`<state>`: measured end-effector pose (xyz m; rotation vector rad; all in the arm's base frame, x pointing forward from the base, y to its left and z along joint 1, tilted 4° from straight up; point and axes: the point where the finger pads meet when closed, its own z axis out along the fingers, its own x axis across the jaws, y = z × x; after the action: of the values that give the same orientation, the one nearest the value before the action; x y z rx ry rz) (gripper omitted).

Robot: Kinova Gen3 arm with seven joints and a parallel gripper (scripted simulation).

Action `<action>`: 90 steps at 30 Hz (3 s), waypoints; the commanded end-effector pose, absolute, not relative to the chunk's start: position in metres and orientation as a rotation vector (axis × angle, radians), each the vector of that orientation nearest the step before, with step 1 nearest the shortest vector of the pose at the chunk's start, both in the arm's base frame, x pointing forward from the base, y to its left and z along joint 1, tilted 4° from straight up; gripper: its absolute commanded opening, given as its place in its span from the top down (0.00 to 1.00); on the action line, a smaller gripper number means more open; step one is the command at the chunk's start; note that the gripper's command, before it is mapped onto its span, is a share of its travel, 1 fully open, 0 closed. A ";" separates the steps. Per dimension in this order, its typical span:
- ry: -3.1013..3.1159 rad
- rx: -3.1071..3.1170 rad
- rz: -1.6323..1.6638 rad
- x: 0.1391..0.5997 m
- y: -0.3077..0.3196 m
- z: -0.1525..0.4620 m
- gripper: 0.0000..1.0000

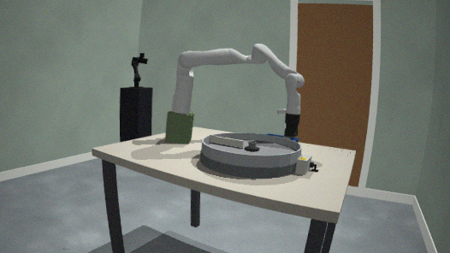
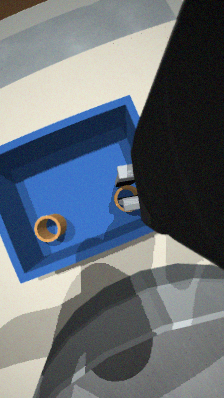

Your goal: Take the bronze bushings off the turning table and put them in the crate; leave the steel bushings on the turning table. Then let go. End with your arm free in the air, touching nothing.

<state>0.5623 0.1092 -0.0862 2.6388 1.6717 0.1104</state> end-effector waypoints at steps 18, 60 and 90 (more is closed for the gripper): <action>1.671 2.638 0.114 0.563 0.109 -0.085 0.58; 1.671 2.638 0.114 0.563 0.109 -0.084 0.58; 1.671 2.638 0.114 0.562 0.110 -0.073 0.58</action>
<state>0.5617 0.1095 -0.0747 2.6388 1.6715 0.1102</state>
